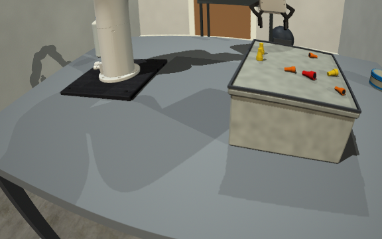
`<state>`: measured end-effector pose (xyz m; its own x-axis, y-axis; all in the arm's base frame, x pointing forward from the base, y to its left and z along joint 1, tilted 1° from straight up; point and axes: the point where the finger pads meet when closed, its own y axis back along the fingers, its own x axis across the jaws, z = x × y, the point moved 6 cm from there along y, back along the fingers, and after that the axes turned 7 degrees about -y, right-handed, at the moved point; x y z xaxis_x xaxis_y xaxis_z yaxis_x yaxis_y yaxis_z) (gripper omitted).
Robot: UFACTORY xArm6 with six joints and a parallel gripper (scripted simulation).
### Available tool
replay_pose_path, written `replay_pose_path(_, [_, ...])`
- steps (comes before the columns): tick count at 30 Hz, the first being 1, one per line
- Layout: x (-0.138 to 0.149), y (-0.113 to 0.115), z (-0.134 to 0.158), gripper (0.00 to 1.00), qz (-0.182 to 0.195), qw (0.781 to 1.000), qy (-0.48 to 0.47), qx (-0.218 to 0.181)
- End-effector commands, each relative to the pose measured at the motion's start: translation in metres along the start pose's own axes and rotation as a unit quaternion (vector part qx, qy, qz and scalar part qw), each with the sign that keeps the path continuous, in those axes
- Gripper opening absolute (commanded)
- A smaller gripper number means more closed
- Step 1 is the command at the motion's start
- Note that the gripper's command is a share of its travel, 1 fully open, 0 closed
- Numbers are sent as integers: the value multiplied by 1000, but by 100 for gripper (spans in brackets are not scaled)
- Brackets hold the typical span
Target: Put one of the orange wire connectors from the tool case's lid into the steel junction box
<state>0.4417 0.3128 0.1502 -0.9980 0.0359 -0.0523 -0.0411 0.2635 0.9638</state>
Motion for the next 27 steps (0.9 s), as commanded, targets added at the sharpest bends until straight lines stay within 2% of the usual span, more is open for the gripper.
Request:
replay_pose_path(1, [-1, 2, 0, 100, -2, 1000, -1, -2])
replay_pose_path(20, [-1, 3, 0, 100, -2, 1000, -1, -2])
replay_pose_path(27, [-4, 25, -5, 100, -2, 1000, -1, -1])
